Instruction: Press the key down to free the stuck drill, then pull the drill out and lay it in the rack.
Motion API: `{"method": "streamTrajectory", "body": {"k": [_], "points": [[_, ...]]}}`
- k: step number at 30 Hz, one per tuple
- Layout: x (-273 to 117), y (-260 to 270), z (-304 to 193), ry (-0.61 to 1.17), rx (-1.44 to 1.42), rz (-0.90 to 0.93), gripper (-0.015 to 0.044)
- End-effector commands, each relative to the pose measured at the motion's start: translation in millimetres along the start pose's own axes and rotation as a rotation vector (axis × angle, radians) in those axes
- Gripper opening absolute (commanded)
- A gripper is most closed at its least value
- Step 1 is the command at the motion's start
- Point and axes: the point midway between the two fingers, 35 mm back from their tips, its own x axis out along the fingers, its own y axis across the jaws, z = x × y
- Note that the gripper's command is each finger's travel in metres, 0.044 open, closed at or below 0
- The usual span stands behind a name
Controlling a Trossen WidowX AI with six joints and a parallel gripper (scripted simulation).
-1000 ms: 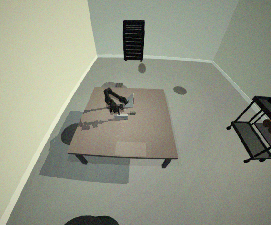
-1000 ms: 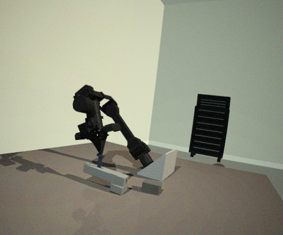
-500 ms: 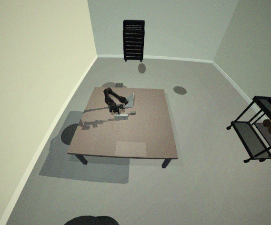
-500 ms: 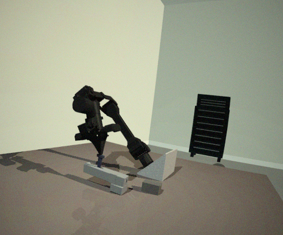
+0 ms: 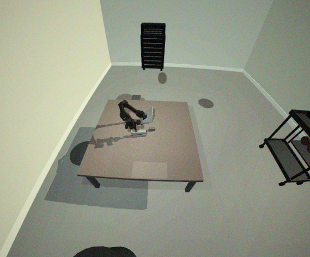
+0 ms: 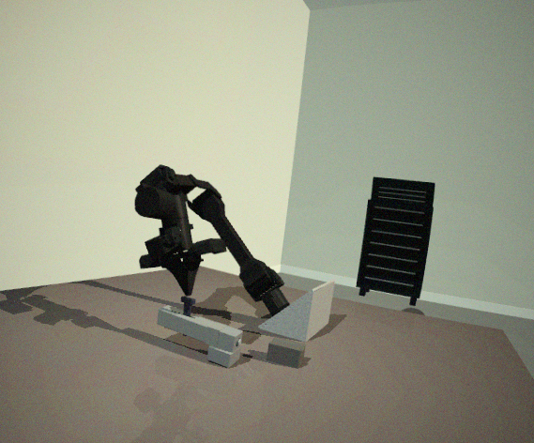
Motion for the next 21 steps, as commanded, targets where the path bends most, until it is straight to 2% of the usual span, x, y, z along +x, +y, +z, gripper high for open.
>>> {"method": "streamTrajectory", "body": {"k": [1, 9, 13, 15, 17, 21], "points": [[13.5, -9.2, -3.9, 0.045, 0.015, -0.016, 0.0026], [-53.2, 20.4, 0.7, -0.022, 0.006, -0.004, 0.0236], [-55.4, 21.3, 0.6, -0.024, 0.006, -0.004, 0.0341], [-41.6, 26.4, 5.4, -0.020, -0.085, -0.022, 0.0394], [-18.3, 47.7, 12.8, 0.016, -0.319, -0.067, 0.0440], [25.5, 85.3, 16.9, 0.098, -0.748, -0.141, 0.0440]]}}
